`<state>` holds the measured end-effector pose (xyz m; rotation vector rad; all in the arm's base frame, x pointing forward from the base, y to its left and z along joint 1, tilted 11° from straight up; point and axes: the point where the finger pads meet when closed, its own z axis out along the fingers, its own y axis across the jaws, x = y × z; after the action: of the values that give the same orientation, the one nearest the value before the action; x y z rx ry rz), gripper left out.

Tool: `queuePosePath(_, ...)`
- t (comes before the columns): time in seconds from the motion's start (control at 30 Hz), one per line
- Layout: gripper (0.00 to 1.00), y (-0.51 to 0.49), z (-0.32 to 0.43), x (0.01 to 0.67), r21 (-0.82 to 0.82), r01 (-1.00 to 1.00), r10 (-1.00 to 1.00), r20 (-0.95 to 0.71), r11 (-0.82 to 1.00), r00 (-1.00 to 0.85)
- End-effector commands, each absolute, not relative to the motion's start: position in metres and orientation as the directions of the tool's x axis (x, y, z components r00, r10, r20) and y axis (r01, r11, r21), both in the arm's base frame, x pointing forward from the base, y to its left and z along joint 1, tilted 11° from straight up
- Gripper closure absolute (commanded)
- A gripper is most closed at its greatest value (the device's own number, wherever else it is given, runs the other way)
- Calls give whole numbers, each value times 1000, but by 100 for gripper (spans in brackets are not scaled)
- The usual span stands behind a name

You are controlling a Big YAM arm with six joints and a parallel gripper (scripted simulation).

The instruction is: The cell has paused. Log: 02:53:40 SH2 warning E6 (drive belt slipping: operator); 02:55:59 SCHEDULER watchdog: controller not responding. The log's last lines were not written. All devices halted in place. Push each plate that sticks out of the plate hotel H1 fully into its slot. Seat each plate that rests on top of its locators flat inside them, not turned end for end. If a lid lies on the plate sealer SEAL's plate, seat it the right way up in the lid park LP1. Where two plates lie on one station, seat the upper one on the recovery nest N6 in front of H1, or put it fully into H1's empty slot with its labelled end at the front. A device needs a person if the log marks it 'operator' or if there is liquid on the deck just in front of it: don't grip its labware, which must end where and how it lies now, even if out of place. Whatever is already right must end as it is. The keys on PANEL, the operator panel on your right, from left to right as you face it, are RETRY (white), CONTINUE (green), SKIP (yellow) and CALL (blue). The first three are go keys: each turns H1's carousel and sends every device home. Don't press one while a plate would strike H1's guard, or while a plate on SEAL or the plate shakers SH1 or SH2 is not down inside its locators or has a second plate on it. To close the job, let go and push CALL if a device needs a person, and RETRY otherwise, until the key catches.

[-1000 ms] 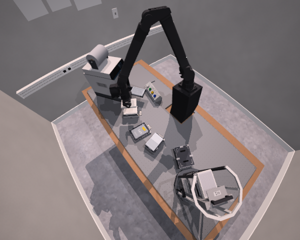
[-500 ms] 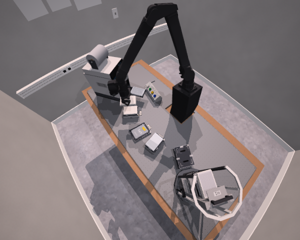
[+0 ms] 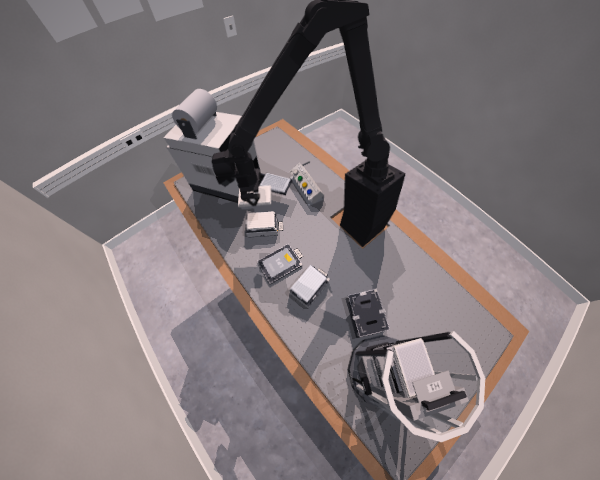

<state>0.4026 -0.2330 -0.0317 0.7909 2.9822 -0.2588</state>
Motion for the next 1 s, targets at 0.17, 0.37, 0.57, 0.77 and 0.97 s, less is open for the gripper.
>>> queuePosePath(0.17, 16, -235, 19, 429, -147, 501, 478, -165, 853, -862)
queuePosePath(0.37, 16, -232, 36, 429, -146, 502, 478, -167, 853, -862)
queuePosePath(0.57, 16, -230, 47, 428, -146, 502, 478, -168, 853, -862)
queuePosePath(0.77, 16, -227, 63, 428, -145, 502, 478, -170, 853, -862)
queuePosePath(0.97, 16, -224, 80, 427, -145, 502, 478, -171, 853, -861)
